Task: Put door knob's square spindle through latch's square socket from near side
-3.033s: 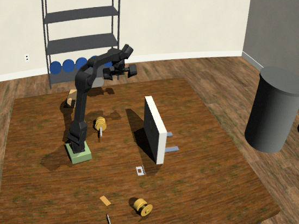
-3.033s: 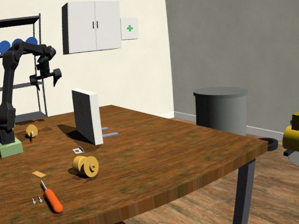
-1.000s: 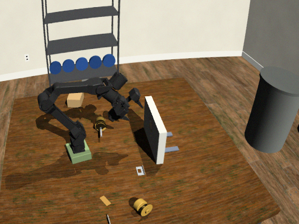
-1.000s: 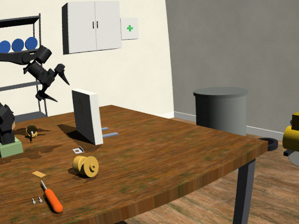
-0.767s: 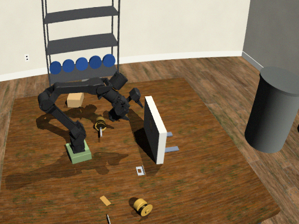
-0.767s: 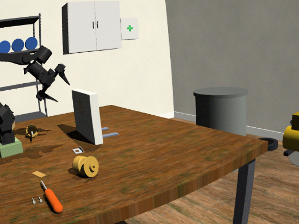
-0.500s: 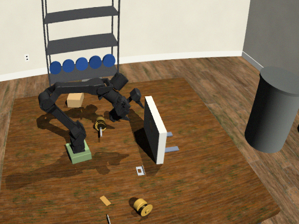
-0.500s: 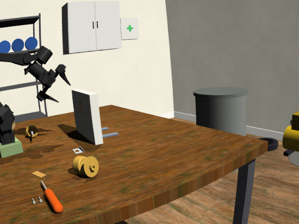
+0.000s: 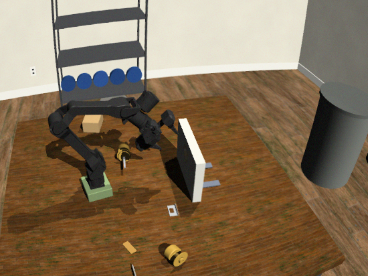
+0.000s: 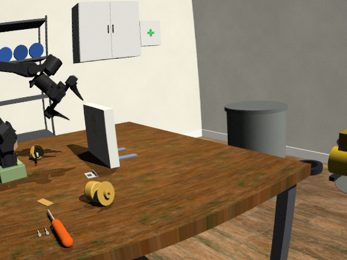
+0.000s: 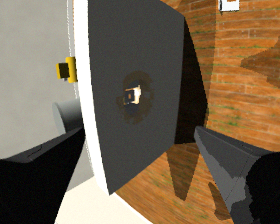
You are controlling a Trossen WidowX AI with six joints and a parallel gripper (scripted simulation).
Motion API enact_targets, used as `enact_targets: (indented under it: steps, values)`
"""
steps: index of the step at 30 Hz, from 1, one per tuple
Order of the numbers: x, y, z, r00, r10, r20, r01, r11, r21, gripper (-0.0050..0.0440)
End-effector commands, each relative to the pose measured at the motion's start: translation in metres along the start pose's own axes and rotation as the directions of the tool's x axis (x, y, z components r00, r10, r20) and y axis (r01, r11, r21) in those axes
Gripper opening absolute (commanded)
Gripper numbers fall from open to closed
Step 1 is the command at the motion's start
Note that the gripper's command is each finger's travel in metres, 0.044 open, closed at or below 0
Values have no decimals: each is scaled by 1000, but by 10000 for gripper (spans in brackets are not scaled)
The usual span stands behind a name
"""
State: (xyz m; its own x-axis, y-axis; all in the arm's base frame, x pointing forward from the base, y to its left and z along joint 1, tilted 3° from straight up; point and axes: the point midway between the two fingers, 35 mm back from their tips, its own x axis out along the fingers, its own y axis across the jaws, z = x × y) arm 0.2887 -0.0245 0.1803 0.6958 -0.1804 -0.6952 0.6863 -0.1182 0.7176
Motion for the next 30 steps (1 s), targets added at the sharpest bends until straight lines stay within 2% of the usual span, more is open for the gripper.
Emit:
enact_targets:
  steps: [1,30]
  values:
    - [3,-1,0,1000,-4,-2,4,1000,-3,440]
    - [17,-2,0,1000,-4,-2,4,1000,-3,440]
